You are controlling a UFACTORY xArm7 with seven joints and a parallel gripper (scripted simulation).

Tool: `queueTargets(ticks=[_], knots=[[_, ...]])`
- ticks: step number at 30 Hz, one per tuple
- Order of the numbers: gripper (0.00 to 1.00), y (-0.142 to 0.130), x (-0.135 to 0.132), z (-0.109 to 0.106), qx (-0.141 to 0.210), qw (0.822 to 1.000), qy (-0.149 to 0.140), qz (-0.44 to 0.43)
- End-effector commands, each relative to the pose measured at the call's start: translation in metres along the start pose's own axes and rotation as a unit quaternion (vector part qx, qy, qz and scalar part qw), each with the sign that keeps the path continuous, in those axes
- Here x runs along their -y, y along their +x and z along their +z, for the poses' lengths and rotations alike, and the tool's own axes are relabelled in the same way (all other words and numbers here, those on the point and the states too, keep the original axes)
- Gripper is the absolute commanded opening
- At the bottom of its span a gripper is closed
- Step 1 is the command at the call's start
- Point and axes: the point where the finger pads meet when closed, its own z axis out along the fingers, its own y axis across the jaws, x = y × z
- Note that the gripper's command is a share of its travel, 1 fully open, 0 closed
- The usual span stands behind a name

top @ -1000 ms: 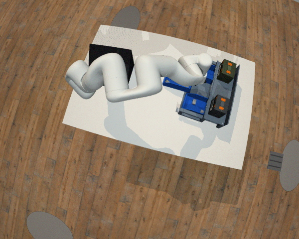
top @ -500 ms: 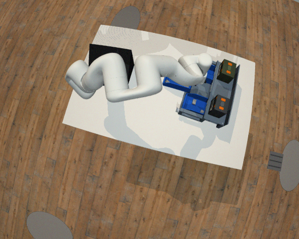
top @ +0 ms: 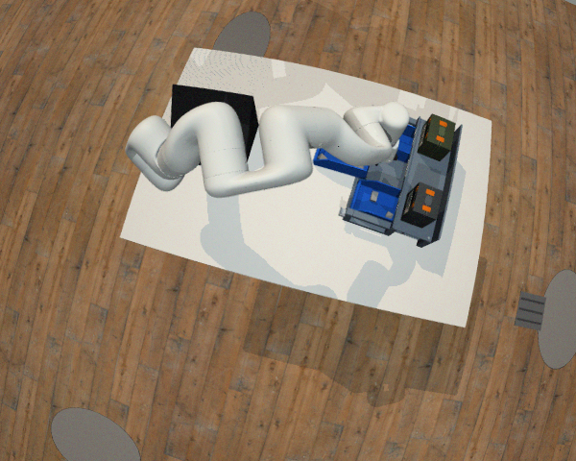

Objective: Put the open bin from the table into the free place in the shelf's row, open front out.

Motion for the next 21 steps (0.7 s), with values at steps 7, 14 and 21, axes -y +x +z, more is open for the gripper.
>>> queueTargets(ticks=[7, 14, 21], knots=[[0.33, 0.0012, -0.0011, -0.0023, -0.002, 1.0, -0.002, 0.0], [0.33, 0.0012, -0.0011, -0.0023, -0.002, 1.0, -0.002, 0.0], [0.33, 0.0012, -0.0011, -0.0083, -0.002, 1.0, -0.002, 0.0]])
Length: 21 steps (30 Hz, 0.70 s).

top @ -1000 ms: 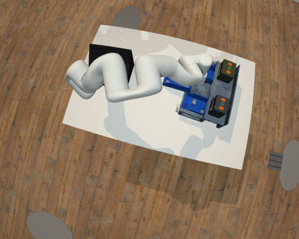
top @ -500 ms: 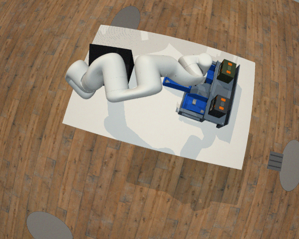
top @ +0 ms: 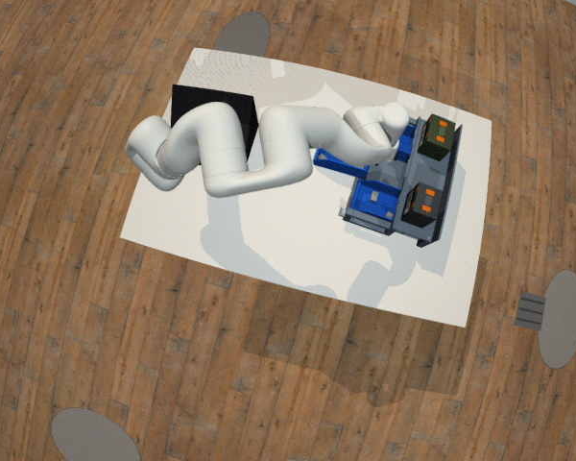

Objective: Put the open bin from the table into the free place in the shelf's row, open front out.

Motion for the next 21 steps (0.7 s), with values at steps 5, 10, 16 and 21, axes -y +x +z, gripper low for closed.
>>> queueTargets(ticks=[5, 10, 16, 21], knots=[[0.33, 0.001, -0.001, -0.032, -0.002, 1.0, -0.002, 0.0], [0.33, 0.001, -0.001, -0.032, -0.002, 1.0, -0.002, 0.0], [0.33, 0.001, -0.001, -0.032, -0.002, 1.0, -0.002, 0.0], [0.33, 0.001, -0.001, -0.077, -0.002, 1.0, -0.002, 0.0]])
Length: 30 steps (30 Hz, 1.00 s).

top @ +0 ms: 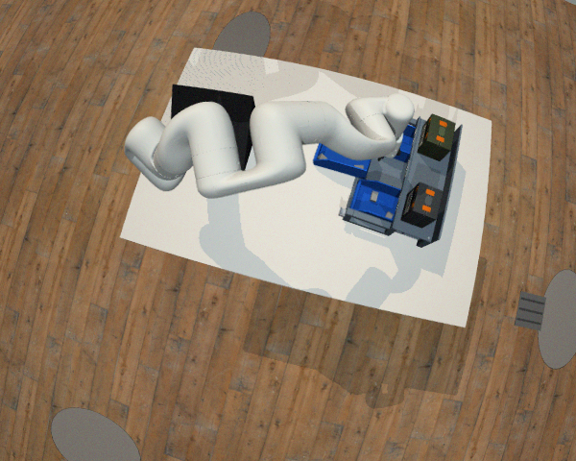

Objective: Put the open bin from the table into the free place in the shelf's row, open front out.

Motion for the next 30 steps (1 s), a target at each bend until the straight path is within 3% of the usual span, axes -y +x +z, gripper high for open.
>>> queueTargets(ticks=[1, 29, 30], knots=[[0.33, 0.002, -0.002, -0.035, -0.004, 1.0, -0.004, 0.0], [0.33, 0.002, -0.002, -0.034, -0.003, 1.0, -0.004, 0.0], [0.33, 0.002, 0.008, -0.032, -0.003, 1.0, -0.004, 0.0]])
